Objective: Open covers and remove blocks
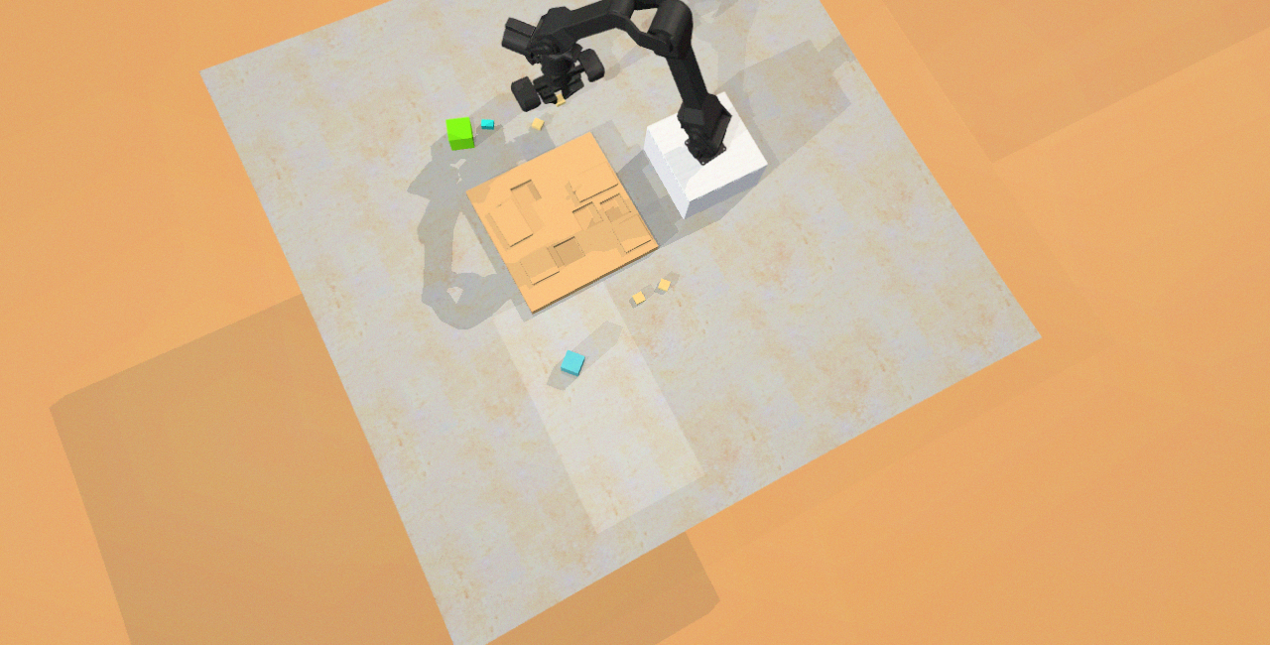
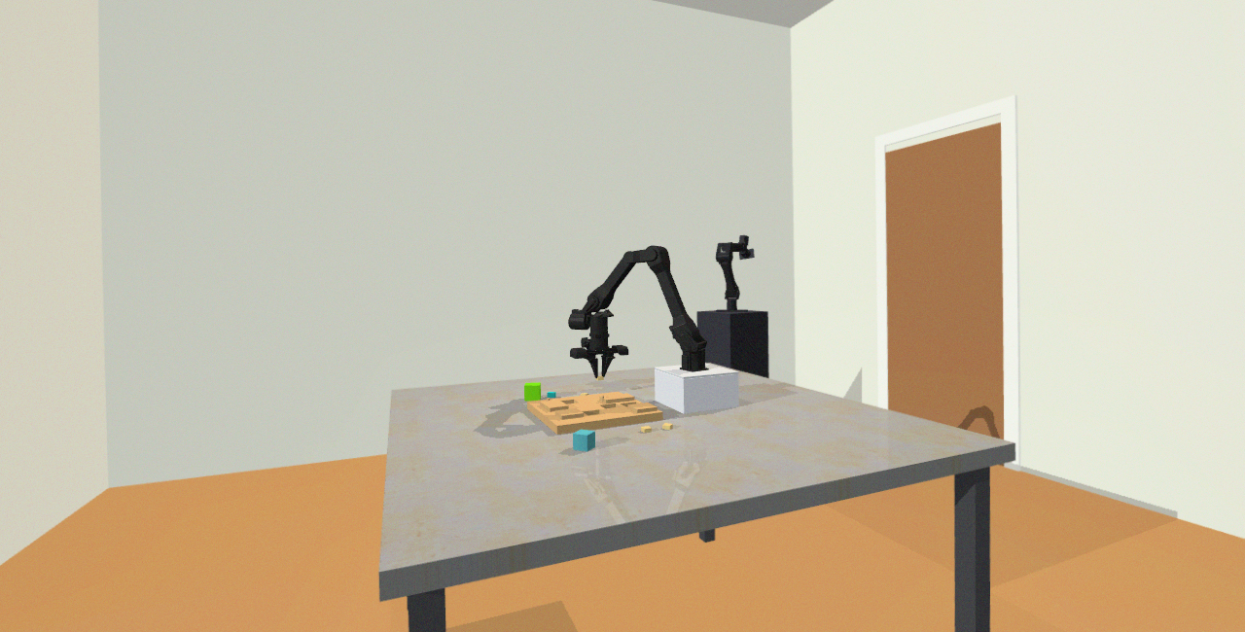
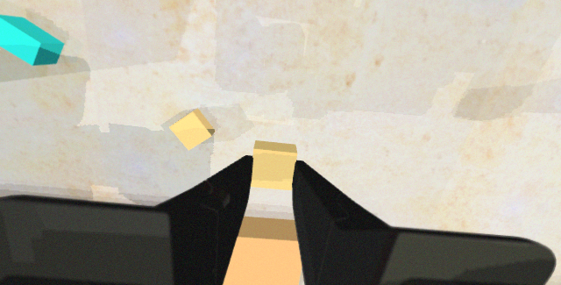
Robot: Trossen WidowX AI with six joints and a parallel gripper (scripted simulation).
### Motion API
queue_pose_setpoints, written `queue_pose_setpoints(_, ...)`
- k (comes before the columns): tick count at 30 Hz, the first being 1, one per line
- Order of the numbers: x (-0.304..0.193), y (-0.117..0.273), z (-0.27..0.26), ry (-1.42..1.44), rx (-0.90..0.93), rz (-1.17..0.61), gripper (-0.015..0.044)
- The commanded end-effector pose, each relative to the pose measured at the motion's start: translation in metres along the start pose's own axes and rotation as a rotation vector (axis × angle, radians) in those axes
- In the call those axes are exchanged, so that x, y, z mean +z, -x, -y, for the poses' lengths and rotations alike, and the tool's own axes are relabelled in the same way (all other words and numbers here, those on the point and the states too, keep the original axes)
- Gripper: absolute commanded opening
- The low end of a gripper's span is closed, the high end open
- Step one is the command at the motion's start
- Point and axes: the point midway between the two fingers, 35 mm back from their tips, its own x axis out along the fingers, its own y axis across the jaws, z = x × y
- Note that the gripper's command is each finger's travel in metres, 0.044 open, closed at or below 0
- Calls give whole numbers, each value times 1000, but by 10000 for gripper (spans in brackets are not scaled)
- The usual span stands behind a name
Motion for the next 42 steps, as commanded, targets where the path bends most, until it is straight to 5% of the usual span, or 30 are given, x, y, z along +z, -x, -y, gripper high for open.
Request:
queue_pose_setpoints(1,-1,-9,1,4,-2,-4,80)
queue_pose_setpoints(31,-5,-53,4,4,-3,-4,80)
queue_pose_setpoints(42,-4,-49,3,0,-2,-2,369)
